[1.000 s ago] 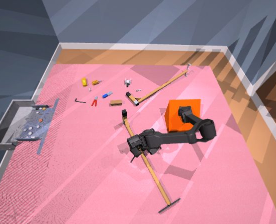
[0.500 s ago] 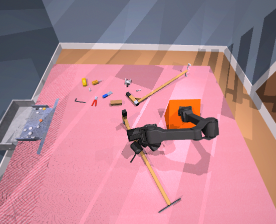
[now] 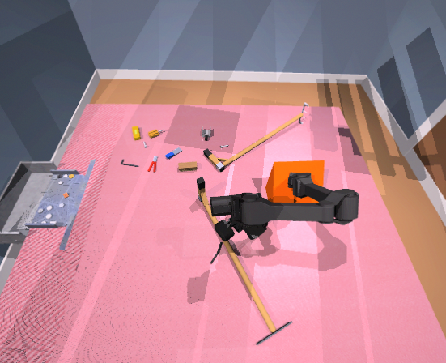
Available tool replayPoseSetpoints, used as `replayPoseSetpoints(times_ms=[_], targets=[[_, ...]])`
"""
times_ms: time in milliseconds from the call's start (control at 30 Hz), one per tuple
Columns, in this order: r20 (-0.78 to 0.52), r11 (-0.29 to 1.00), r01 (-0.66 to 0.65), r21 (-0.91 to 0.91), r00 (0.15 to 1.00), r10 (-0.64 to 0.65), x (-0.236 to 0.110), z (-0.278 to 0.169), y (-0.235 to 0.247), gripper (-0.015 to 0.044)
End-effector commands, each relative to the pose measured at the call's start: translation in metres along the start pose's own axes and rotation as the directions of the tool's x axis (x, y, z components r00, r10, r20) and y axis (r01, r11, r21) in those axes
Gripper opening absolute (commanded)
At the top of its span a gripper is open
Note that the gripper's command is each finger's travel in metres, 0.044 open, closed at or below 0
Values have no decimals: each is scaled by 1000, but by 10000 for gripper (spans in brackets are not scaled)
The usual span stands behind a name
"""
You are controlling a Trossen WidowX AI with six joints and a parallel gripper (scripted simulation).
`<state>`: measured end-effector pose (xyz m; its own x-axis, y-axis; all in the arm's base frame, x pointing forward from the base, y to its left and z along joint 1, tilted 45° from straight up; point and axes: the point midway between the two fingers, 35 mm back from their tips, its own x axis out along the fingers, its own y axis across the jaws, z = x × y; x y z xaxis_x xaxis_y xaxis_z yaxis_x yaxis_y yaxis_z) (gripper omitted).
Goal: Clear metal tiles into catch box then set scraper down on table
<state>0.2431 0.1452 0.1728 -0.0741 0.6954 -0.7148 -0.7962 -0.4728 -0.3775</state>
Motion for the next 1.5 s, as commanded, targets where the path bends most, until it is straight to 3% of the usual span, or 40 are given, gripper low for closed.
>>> replayPoseSetpoints(times_ms=[0, 367, 1467], targets=[[4, 998, 10, 61, 1000, -10, -16, 4, 7, 0], [10, 989, 8, 145, 1000, -9, -27, 7, 18, 0], [-6, 990, 1, 141, 1000, 0, 58, -2, 10, 0]])
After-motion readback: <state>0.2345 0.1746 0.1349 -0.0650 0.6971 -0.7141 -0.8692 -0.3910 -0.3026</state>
